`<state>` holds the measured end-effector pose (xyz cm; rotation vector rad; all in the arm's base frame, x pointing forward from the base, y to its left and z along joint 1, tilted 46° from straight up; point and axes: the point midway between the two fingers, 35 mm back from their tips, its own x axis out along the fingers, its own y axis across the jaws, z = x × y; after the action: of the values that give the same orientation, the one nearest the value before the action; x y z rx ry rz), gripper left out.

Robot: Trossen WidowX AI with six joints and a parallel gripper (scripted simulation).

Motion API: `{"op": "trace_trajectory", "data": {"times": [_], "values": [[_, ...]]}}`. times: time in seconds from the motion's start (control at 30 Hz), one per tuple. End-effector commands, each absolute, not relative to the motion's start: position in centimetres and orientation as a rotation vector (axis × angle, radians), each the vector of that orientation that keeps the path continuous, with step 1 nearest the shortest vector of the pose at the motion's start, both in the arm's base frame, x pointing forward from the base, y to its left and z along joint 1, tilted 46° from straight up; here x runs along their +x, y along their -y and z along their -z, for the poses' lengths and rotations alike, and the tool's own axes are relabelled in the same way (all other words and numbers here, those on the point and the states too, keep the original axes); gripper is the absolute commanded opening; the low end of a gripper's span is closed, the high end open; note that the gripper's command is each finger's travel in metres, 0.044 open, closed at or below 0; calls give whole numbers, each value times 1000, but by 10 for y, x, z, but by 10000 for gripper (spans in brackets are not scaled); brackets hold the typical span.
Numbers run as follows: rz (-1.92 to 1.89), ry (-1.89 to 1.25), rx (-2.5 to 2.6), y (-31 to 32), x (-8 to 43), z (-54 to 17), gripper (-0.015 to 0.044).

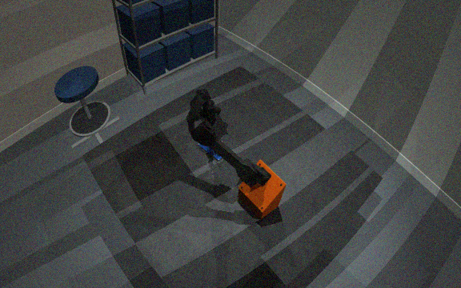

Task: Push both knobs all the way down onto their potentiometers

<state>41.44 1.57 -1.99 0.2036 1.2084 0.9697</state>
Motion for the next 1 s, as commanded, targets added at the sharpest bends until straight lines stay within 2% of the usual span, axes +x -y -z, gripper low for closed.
{"op": "trace_trajectory", "data": {"times": [0.0, 0.97], "values": [[-990, -1197, 170, -15, 415, 20, 0], [-991, -1196, 171, -44, 416, 48, 0]]}}
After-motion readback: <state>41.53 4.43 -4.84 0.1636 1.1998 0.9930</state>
